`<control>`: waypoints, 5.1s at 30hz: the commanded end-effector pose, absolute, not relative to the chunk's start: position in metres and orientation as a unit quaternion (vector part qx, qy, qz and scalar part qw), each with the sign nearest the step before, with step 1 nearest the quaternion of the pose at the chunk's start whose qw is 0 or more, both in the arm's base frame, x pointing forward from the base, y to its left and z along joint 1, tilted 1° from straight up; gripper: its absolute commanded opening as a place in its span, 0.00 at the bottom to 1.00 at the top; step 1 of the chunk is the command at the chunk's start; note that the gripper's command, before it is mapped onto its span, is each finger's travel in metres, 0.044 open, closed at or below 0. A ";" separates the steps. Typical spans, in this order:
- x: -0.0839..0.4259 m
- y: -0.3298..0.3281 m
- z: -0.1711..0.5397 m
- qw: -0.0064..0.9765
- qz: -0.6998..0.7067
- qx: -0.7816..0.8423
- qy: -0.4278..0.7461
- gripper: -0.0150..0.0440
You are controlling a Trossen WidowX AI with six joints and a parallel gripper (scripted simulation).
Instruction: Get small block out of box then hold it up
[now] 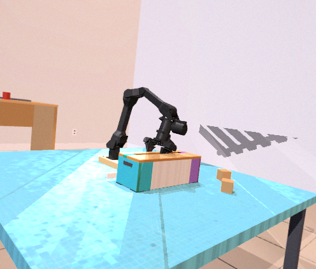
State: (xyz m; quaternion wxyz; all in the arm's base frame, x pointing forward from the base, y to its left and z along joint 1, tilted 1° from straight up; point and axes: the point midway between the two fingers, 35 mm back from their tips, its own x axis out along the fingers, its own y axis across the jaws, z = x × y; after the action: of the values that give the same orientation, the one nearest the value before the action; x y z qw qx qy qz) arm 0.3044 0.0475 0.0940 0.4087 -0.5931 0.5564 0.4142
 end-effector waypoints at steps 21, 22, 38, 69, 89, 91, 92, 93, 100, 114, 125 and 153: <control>0.307 -0.002 0.093 0.408 0.413 -0.594 0.557 0.93; 0.307 -0.004 0.093 0.408 0.413 -0.594 0.557 0.93; 0.309 -0.043 0.093 0.407 0.412 -0.595 0.558 0.93; 0.308 -0.091 0.156 0.407 0.410 -0.594 0.561 0.93; 0.303 -0.116 0.161 0.730 0.030 -0.207 0.651 0.74; 0.301 -0.118 0.161 0.753 -0.033 -0.121 0.646 0.74; 0.299 -0.119 0.161 0.761 -0.064 -0.077 0.642 0.74; 0.298 -0.120 0.161 0.766 -0.094 -0.033 0.635 0.74; 0.291 -0.124 0.161 0.747 -0.261 0.234 0.565 0.74; 0.281 -0.131 0.163 0.571 -0.441 0.568 0.395 0.74; 0.272 -0.136 0.165 0.336 -0.520 0.753 0.222 0.74; 0.264 -0.141 0.168 0.012 -0.536 0.844 0.018 0.74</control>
State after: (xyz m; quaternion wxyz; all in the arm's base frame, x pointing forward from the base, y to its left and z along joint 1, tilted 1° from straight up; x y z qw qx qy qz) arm 0.2646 -0.1417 0.1671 -0.0293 -0.8409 -0.0285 0.5396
